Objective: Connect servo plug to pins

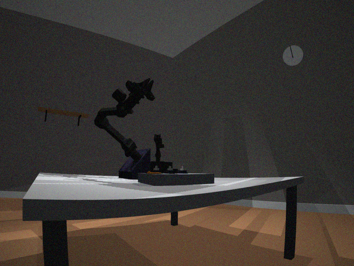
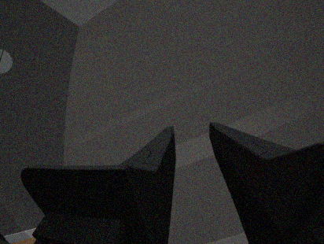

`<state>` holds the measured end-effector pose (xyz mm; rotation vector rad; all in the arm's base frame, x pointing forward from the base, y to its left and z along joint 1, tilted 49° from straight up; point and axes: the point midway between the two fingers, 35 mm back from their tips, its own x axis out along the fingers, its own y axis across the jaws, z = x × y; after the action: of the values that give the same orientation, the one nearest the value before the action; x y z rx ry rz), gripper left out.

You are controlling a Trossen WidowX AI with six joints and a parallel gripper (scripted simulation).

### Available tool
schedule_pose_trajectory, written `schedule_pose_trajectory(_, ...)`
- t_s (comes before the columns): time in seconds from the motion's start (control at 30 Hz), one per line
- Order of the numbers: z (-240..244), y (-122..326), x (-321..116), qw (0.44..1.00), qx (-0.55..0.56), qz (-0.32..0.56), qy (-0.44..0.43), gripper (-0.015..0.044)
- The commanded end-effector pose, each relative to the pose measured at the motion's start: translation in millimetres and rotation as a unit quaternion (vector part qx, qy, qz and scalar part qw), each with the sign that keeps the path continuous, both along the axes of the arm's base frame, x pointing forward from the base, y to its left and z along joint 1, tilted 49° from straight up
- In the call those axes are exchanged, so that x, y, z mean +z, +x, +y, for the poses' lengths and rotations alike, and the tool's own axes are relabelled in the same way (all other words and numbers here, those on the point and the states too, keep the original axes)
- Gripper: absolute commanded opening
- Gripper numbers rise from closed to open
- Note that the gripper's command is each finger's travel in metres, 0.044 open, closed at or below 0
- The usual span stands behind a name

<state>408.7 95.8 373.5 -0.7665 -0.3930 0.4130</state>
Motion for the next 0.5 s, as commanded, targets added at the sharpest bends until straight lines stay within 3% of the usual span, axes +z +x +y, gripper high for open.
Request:
schedule_pose_trajectory(0.0,-8.9,-5.6,-4.9,0.999,-0.017,0.025,0.028,0.0115)
schedule_pose_trajectory(0.47,-37.7,-32.2,-11.9,0.983,-0.073,0.09,0.14,0.0115)
